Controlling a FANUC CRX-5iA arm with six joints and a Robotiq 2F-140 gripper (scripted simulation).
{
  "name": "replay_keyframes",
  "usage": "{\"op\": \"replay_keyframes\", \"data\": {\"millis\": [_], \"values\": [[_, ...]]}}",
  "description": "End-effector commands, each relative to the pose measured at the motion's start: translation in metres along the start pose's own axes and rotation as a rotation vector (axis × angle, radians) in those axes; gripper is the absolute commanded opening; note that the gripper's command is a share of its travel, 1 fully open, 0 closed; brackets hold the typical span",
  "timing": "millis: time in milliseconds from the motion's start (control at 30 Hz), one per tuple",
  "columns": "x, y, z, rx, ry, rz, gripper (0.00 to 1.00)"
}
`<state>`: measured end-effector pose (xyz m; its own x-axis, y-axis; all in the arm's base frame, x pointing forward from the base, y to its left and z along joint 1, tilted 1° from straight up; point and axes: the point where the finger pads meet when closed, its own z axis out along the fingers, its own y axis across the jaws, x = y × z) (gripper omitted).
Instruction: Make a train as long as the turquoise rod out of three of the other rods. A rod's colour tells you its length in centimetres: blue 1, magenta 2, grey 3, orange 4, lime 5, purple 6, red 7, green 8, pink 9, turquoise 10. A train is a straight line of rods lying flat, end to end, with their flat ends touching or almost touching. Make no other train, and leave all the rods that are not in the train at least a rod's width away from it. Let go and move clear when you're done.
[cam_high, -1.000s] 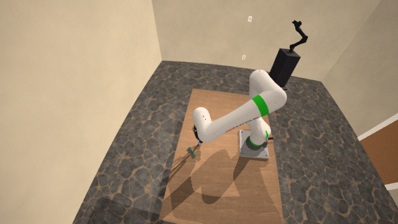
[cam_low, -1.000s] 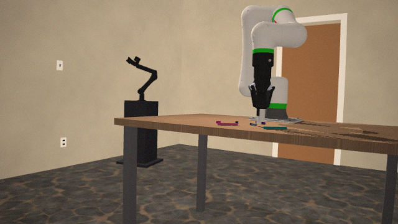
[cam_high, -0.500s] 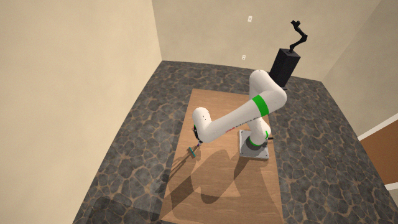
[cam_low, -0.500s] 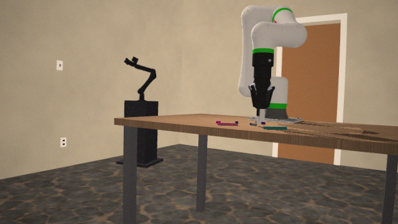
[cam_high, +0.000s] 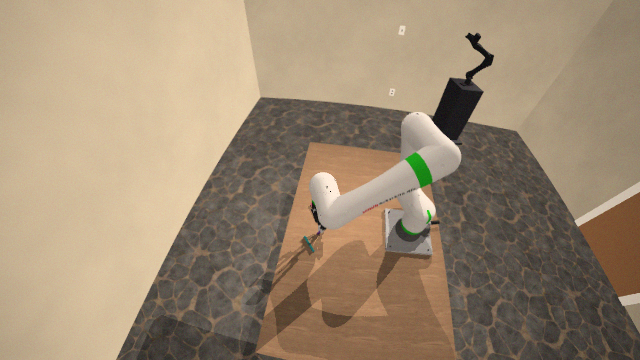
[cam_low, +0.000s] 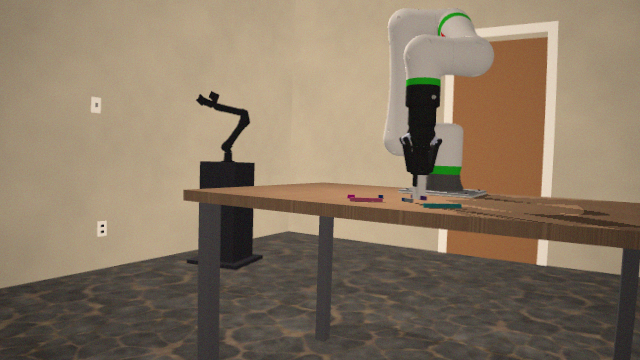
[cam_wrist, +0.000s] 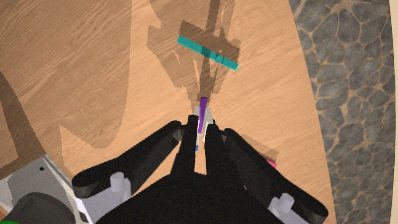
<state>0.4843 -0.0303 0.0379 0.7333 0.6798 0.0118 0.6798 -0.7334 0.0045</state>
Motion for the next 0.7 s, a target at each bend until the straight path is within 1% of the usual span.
{"op": "replay_keyframes", "data": {"millis": [0, 667], "values": [[0.0, 0.0, 0.0, 0.0, 0.0, 0.0, 0.03], [0.0, 0.0, 0.011, 0.0, 0.0, 0.0, 0.03]]}}
